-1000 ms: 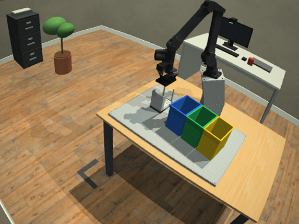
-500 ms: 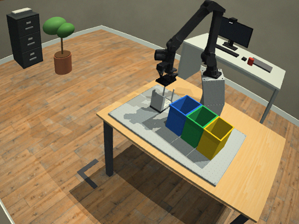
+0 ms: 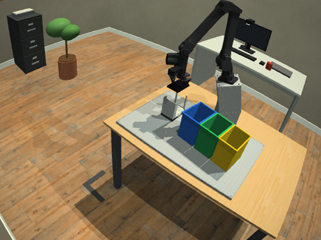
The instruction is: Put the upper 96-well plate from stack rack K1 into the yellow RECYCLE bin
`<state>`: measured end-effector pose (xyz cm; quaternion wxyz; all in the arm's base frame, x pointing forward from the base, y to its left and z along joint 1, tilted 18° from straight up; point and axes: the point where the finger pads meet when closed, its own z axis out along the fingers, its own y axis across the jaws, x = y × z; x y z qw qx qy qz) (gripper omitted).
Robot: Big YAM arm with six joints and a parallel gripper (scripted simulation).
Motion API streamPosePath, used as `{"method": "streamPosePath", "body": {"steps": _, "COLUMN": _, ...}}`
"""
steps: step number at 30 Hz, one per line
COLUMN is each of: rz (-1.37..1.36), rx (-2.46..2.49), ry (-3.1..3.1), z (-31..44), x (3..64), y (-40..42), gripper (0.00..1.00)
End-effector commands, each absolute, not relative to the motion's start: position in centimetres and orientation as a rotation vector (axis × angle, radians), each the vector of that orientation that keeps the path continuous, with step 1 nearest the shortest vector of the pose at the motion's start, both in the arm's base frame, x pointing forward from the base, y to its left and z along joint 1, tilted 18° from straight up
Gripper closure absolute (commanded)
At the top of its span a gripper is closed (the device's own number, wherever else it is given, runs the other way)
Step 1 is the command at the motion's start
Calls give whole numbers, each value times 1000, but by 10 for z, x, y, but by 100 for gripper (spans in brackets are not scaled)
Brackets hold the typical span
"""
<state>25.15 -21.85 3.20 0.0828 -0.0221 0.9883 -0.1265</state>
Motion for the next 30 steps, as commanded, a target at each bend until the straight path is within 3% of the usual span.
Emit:
{"method": "streamPosePath", "body": {"steps": 1, "rz": -424, "rx": -66, "ry": 2901, "z": 52, "x": 268, "y": -225, "gripper": 100}}
{"method": "streamPosePath", "body": {"steps": 30, "rz": -387, "rx": 88, "ry": 2907, "z": 33, "x": 263, "y": -188, "gripper": 100}}
